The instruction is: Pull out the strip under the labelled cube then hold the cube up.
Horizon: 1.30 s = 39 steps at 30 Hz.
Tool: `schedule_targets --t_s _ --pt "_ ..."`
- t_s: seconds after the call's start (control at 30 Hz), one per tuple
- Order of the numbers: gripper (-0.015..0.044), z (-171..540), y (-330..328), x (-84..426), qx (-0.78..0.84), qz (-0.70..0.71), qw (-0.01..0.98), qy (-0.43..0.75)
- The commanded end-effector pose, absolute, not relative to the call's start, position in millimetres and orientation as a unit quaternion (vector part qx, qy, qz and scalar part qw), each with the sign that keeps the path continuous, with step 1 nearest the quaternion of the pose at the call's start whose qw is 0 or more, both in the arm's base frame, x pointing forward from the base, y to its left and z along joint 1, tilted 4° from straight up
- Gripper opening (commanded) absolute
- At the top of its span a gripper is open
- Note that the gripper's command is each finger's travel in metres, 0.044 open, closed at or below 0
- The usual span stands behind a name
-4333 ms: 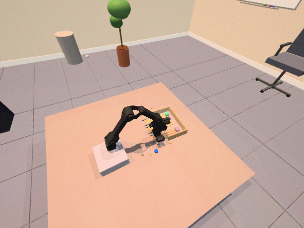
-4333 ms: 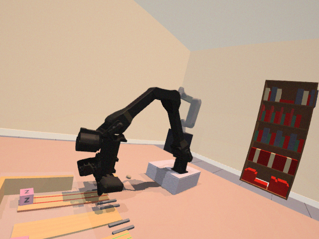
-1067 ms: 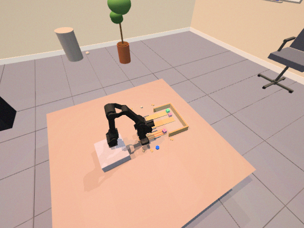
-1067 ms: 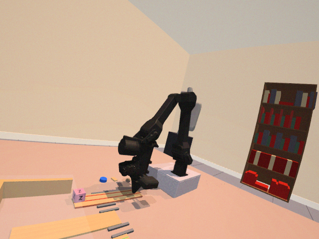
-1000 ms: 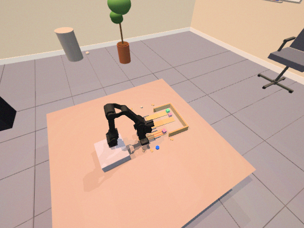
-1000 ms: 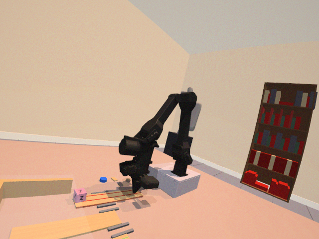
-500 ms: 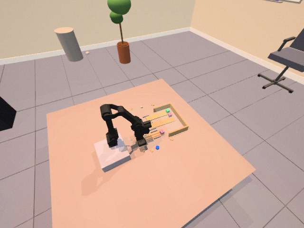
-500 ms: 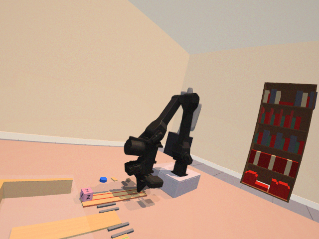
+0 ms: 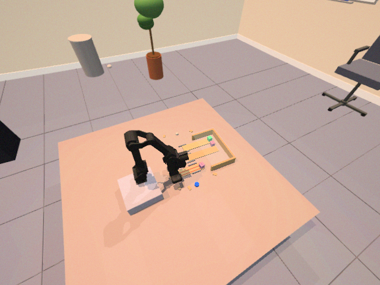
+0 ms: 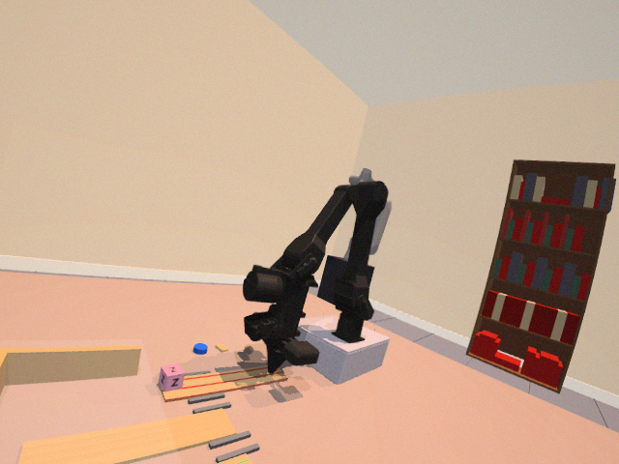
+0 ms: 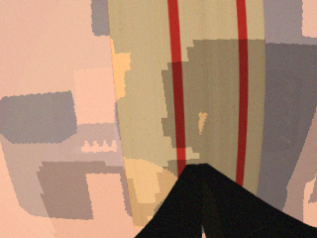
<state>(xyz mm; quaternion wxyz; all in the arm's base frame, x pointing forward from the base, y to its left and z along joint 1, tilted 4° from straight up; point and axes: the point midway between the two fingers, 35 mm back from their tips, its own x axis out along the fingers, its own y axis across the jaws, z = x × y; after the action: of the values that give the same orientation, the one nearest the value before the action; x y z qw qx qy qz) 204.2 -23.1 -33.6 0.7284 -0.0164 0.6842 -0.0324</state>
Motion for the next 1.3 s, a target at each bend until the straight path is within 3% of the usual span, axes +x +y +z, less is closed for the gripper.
schedule_targets --t_s 0.0,0.7,1.0,1.27 --pt "0.0000 -37 -23 195 -0.017 -0.031 0.719 0.694" --pt "0.0000 -37 -23 195 -0.017 -0.031 0.719 0.694" --pt "0.0000 9 -20 204 -0.017 -0.031 0.720 0.693" --pt "0.0210 12 -22 237 -0.074 0.024 0.717 0.693"
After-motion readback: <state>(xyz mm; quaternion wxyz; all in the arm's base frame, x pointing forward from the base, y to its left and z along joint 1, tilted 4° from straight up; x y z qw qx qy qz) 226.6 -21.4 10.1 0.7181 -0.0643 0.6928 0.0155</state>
